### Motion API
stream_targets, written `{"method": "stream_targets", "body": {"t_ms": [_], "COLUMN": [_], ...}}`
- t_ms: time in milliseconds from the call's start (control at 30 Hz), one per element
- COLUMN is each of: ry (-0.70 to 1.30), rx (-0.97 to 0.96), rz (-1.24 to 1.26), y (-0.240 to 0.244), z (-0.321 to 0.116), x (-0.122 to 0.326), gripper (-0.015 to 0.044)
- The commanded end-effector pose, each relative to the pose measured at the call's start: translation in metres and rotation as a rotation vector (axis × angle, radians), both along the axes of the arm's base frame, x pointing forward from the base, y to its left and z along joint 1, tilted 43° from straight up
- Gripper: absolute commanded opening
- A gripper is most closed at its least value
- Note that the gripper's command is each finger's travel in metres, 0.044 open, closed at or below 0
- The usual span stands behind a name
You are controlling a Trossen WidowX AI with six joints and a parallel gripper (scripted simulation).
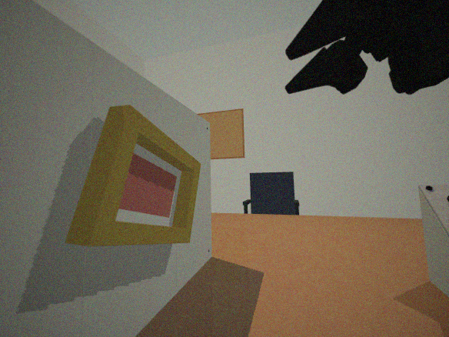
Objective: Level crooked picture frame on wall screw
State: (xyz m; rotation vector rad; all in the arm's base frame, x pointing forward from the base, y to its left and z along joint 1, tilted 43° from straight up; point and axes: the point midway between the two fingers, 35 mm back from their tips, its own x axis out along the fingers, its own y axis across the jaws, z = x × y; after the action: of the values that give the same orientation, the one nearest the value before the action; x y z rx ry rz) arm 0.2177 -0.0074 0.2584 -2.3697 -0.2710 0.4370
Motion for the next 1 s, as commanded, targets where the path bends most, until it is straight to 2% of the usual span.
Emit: {"method": "stream_targets", "body": {"t_ms": [0, 133, 167, 600, 967], "ry": [0.005, 0.102, 0.128, 0.396, 0.486], "rx": [0.013, 0.273, 0.352, 1.427, 1.992], "rz": [-0.004, -0.093, -0.121, -0.453, -0.561], "y": [0.000, 0.006, 0.008, 0.025, 0.032], "z": [0.000, -0.005, -0.007, -0.019, -0.023], "x": [0.000, 0.000, 0.000, -0.004, -0.009], "gripper": [0.0374, 0.0269, 0.0260, 0.0260, 0.0260]}}
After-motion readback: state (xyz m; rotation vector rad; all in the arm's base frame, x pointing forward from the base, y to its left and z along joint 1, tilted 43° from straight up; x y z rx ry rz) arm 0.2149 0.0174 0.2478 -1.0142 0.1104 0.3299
